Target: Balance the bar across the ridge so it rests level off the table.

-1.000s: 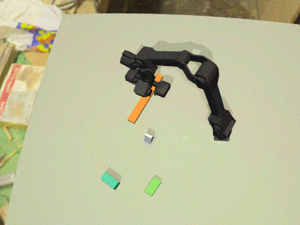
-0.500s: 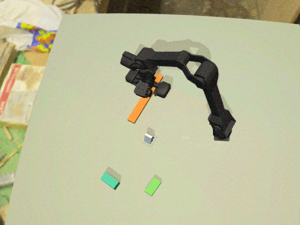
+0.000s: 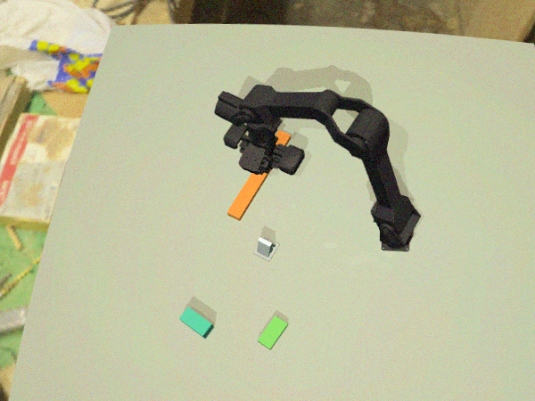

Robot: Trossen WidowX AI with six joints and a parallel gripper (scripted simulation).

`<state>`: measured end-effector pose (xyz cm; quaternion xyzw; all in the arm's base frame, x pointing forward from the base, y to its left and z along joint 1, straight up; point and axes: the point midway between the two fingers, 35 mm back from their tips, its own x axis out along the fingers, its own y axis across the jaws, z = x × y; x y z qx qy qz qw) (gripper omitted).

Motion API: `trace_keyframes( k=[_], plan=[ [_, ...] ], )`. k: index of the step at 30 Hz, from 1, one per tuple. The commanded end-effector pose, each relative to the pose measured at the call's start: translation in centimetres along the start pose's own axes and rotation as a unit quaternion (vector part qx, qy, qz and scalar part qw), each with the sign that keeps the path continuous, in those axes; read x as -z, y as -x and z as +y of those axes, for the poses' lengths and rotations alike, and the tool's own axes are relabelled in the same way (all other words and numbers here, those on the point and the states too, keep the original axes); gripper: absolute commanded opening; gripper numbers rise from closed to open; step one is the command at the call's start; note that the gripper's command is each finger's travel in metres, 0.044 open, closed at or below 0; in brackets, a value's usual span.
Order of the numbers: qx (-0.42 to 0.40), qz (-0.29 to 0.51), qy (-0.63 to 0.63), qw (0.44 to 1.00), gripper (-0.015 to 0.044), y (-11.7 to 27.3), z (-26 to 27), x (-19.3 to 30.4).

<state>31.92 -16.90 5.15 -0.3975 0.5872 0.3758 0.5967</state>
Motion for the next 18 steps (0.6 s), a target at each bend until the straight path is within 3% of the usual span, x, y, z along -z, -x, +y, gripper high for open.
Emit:
trace_keyframes(
  k=[1,4,18],
  plan=[
    [0.000,0.000,0.000,1.000,0.0078,0.0,0.0,0.0],
    [0.000,0.000,0.000,1.000,0.0000,0.6,-0.1,0.0],
    [0.000,-0.001,0.001,1.000,0.0000,4.2,-0.4,0.0]
  ],
)
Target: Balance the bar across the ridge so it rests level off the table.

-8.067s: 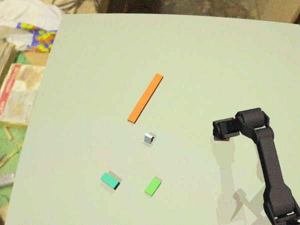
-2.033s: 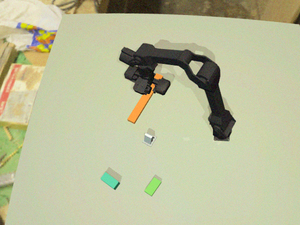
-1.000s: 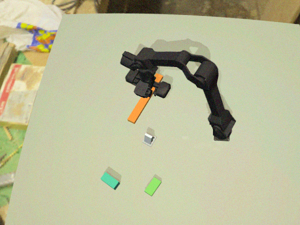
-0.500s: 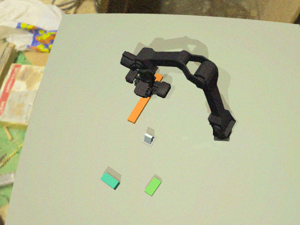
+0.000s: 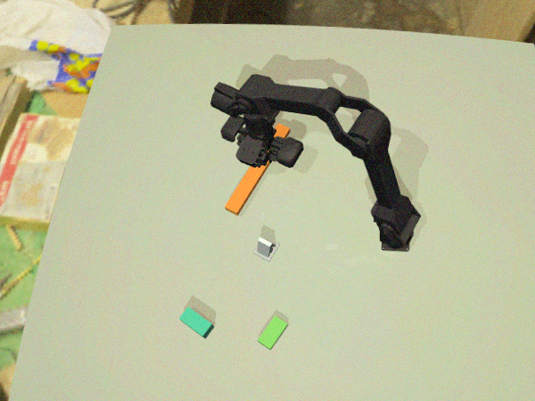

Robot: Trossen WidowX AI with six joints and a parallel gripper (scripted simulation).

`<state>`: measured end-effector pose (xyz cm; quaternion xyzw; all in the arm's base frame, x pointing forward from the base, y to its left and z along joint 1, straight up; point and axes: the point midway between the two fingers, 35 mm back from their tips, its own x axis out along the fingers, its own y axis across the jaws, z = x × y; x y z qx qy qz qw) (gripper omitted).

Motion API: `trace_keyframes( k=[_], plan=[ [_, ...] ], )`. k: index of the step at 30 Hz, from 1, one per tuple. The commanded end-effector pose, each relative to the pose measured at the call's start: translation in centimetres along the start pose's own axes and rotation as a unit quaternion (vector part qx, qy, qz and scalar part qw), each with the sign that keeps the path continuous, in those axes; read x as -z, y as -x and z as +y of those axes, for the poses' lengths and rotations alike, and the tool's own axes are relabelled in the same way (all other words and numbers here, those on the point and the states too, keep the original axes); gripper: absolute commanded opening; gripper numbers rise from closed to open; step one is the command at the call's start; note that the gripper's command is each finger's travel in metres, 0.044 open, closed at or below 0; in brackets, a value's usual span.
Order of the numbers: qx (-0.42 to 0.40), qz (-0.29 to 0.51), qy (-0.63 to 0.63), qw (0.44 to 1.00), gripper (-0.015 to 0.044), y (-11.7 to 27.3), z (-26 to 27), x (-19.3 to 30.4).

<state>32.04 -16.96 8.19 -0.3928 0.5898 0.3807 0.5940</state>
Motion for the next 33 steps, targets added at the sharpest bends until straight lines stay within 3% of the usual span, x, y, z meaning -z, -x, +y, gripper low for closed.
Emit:
trace_keyframes(
  k=[1,23,33],
  plan=[
    [0.008,0.000,0.001,1.000,0.0000,1.5,-0.2,0.0],
    [0.007,-0.001,0.001,1.000,0.0000,6.6,0.3,-0.1],
    [0.006,-0.003,0.000,1.000,0.0000,6.7,1.5,-3.6]
  ],
)
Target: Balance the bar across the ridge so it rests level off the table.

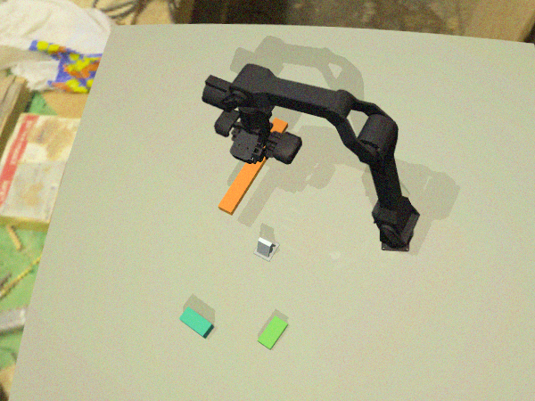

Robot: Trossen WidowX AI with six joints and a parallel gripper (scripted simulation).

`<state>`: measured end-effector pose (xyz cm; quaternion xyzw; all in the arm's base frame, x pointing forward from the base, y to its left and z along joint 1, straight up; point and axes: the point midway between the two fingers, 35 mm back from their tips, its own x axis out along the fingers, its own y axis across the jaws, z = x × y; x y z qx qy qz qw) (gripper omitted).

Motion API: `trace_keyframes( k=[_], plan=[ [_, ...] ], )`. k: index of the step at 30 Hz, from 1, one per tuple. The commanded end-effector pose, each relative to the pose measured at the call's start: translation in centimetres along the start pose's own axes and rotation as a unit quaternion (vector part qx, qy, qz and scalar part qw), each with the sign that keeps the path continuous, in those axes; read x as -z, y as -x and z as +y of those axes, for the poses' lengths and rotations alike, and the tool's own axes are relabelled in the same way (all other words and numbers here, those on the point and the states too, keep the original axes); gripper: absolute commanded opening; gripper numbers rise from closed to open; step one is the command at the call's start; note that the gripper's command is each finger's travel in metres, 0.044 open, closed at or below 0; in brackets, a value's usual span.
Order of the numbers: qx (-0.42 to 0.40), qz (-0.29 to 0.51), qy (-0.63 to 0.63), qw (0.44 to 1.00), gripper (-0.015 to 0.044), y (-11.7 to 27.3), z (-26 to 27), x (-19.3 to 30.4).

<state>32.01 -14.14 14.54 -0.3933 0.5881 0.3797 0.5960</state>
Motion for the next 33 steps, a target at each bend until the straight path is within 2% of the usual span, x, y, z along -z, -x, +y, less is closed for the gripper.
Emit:
trace_keyframes(
  k=[1,33],
  plan=[
    [0.004,-0.001,0.000,1.000,0.0000,0.4,0.6,-1.4],
    [0.001,-0.006,-0.006,1.000,0.0000,0.5,7.7,-11.7]
  ],
)
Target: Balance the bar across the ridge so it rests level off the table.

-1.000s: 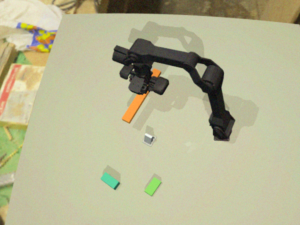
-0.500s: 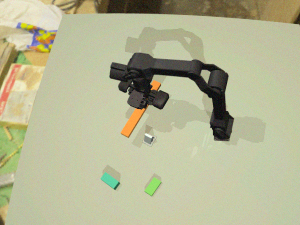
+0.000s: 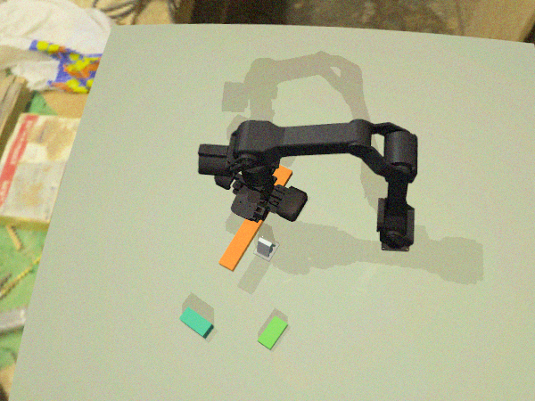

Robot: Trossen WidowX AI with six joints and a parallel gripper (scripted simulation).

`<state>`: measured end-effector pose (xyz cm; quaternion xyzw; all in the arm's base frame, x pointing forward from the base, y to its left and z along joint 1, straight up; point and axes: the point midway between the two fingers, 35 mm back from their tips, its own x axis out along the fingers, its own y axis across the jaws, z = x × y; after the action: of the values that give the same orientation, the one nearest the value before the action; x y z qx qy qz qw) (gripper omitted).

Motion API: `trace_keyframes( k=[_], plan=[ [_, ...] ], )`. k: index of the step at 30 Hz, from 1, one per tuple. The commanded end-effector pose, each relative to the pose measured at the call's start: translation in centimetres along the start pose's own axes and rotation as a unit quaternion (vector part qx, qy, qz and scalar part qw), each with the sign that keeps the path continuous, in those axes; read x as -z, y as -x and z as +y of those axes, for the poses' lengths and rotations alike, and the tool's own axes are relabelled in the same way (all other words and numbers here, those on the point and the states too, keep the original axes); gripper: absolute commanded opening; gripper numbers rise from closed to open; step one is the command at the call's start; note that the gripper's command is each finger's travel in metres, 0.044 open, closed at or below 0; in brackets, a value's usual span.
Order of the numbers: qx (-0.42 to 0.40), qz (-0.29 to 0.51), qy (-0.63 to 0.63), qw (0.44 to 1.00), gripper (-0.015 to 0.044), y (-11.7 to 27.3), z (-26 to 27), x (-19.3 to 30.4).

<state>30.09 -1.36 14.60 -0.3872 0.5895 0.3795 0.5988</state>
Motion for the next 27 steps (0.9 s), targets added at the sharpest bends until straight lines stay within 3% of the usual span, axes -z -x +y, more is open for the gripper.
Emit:
trace_keyframes(
  k=[1,27],
  plan=[
    [0.004,-0.003,-0.001,1.000,0.0000,0.2,1.1,-1.0],
    [0.003,-0.004,-0.002,1.000,0.0000,-2.6,2.9,-2.6]
  ],
)
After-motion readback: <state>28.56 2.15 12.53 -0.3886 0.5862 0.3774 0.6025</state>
